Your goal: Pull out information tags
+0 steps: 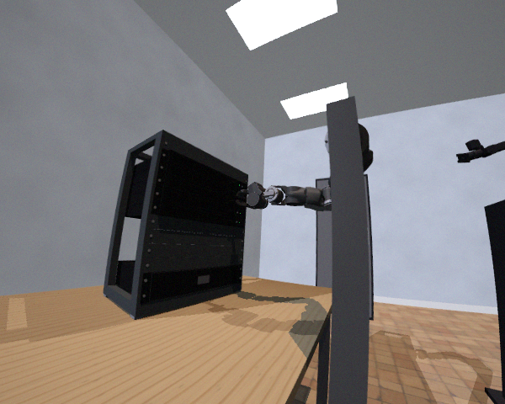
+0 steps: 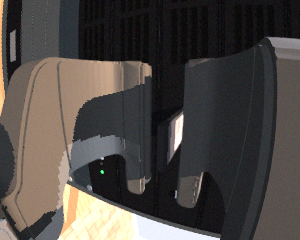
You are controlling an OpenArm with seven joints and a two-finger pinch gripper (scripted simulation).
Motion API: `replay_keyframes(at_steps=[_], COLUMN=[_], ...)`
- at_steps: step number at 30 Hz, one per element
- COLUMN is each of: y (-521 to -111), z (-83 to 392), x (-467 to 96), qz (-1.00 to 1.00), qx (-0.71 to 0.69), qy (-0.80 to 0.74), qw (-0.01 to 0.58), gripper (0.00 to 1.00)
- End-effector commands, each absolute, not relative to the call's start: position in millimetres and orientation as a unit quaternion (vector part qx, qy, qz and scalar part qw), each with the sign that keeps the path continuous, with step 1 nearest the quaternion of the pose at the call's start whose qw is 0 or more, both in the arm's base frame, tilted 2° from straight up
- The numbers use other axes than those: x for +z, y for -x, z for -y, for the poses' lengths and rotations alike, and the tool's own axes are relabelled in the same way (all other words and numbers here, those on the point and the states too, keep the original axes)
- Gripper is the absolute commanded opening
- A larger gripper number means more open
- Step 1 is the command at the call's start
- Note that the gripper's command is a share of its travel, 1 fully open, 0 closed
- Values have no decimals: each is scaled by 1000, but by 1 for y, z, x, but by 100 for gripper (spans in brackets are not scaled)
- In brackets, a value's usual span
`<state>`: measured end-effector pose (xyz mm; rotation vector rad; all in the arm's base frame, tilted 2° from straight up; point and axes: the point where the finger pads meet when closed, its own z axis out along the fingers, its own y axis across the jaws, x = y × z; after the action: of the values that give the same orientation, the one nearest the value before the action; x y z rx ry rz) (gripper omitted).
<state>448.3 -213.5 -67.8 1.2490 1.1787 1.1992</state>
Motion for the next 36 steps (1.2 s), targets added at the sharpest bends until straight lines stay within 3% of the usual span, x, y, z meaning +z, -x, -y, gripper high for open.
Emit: replay_keyframes(at_steps=[1,20,36], y=[-448,-447,-399], z=[214,213,219], x=[-65,-64,-67], qz=[-485,-485,-485], qx=[499,500,498], qy=[-513,-512,-514], qw=[503,503,503], gripper=[10,10,10])
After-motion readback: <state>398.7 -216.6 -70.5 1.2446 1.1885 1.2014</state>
